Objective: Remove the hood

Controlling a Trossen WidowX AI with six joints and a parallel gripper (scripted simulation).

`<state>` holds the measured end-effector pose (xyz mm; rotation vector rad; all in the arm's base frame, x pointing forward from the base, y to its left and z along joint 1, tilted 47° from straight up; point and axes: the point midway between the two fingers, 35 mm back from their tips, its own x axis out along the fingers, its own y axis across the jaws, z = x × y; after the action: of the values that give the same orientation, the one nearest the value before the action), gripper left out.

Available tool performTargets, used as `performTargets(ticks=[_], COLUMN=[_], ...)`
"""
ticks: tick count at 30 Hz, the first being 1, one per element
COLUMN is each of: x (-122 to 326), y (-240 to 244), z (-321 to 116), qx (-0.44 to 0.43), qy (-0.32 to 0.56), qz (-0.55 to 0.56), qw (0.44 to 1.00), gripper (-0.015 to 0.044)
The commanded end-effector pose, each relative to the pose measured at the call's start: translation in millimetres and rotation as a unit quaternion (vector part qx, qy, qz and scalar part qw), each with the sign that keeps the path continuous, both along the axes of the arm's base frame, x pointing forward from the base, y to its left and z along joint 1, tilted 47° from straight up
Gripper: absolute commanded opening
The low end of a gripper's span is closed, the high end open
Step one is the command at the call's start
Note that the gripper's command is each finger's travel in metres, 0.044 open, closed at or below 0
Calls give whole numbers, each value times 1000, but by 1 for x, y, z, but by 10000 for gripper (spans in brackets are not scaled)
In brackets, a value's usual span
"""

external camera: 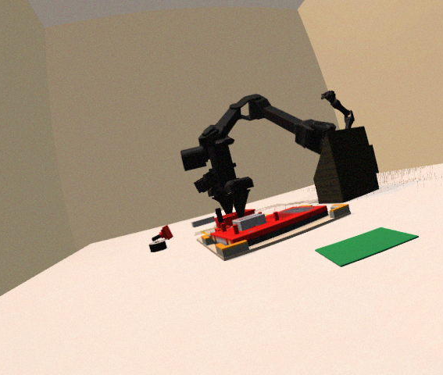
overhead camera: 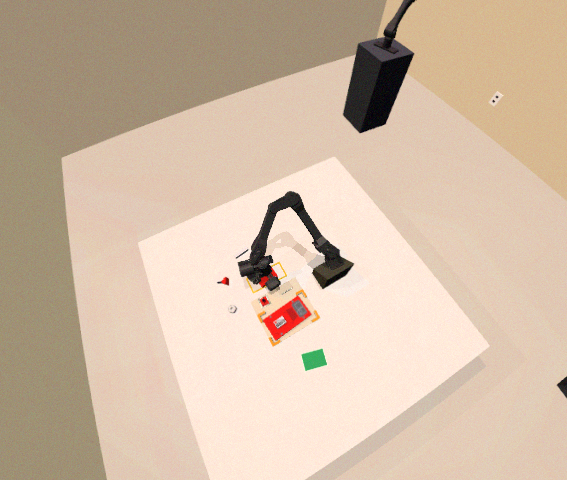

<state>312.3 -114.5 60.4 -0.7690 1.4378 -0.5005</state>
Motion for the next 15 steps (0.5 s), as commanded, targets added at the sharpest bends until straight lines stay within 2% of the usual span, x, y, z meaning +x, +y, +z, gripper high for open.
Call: performTargets(ticks=[1,4,15], x=[0,0,0], y=[-2,-3,-1], z=[-2,-2,-1], qx=[0,-1,0], qy=[1,1,0], qz=[0,0,0], qw=[1000,1000,1000], gripper=[0,0,289])
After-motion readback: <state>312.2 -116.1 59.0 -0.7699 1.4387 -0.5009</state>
